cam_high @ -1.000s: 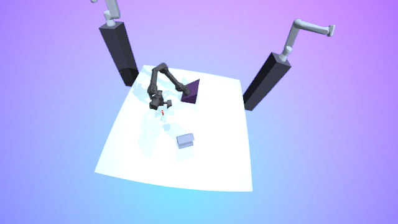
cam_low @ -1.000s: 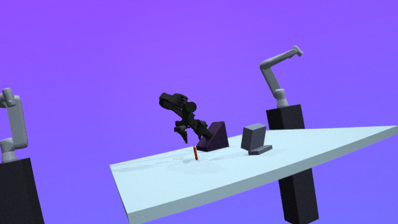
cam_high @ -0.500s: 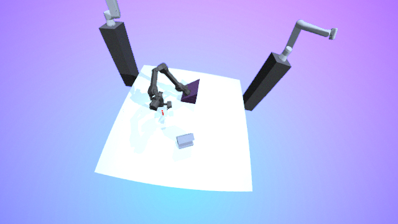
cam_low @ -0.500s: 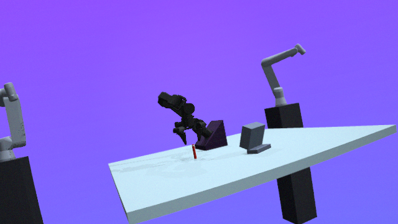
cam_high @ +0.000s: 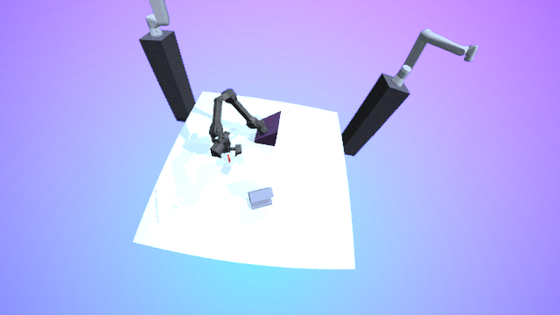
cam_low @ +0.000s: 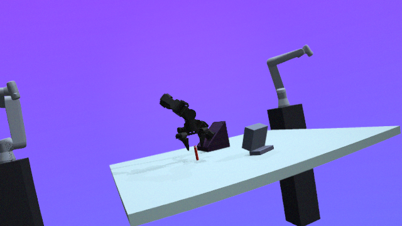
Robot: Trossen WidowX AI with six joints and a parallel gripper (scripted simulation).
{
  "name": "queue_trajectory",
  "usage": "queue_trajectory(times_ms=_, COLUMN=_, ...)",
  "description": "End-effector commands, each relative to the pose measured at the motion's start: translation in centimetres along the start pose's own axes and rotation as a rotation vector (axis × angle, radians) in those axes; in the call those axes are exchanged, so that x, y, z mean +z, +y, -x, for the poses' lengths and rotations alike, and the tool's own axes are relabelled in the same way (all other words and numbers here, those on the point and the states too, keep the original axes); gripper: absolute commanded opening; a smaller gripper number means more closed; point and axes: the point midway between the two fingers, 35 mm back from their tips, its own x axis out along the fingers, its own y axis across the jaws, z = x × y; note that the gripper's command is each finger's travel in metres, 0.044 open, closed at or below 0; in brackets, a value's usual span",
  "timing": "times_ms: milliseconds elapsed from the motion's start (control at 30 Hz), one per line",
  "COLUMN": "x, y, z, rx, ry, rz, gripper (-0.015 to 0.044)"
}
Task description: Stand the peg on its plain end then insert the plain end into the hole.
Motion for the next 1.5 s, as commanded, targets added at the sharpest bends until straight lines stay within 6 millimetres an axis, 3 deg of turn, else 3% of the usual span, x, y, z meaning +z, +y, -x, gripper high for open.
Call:
queue_trajectory(times_ms=0, x=0.1, y=-0.2, z=-0.7, rx=-0.005, ry=-0.004, rz=0.009, gripper=0.044)
queue_trajectory(times_ms=467, x=0.3, y=-0.2, z=-2.6, rx=-0.002, ry=-0.005, rz=0.009, gripper=0.044)
queue_trajectory(times_ms=933, x=0.2, y=0.0, z=-2.3, rx=0.003, ry=-0.003, rz=0.0, gripper=0.0072)
queue_trajectory(times_ms=1267, x=0.2, y=0.0, z=-2.2, rx=0.003, ry=-0.003, rz=0.0, gripper=0.0)
queue_trajectory(times_ms=1467, x=0.0, y=0.0, z=-0.6, rx=-0.002, ry=-0.002, rz=0.002, gripper=0.0)
